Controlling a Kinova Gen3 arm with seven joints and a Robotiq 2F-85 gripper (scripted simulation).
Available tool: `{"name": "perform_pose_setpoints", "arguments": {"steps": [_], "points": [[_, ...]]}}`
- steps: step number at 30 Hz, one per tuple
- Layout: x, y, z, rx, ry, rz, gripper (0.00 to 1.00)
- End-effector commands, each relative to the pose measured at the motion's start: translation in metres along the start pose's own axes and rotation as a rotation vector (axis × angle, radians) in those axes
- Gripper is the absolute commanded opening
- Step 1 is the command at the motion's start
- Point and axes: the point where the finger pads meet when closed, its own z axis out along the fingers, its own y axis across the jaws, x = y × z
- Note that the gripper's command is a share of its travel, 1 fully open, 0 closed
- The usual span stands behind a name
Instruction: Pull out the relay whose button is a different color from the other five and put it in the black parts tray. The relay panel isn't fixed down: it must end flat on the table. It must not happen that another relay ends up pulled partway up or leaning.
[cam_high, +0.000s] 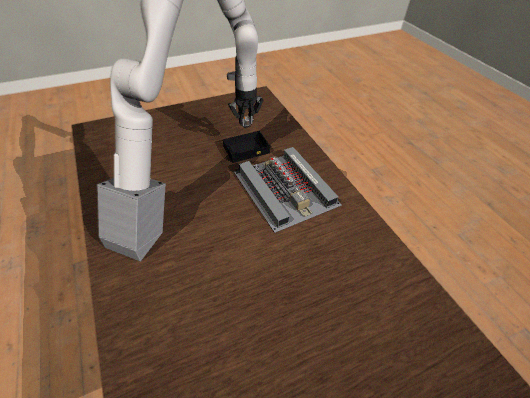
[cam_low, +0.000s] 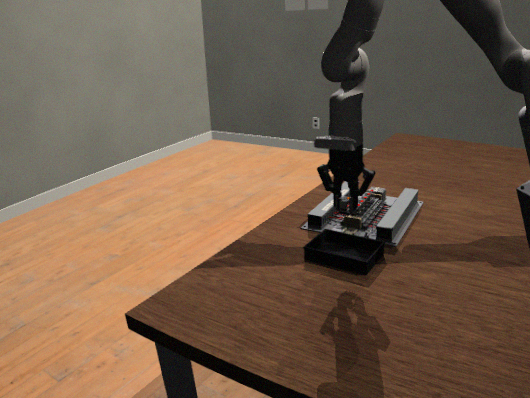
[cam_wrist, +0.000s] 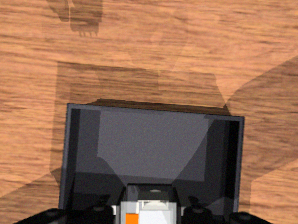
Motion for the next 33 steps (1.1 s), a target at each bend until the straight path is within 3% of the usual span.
{"name": "perform_pose_setpoints", "arguments": {"steps": [1,16,33], "points": [[0.000,0.001,0.000,-0.001,0.001,0.000,0.00],[0.000,0.001,0.008,-0.001,0.001,0.000,0.00],[0.000,0.001,0.036,-0.001,0.001,0.000,0.00]]}}
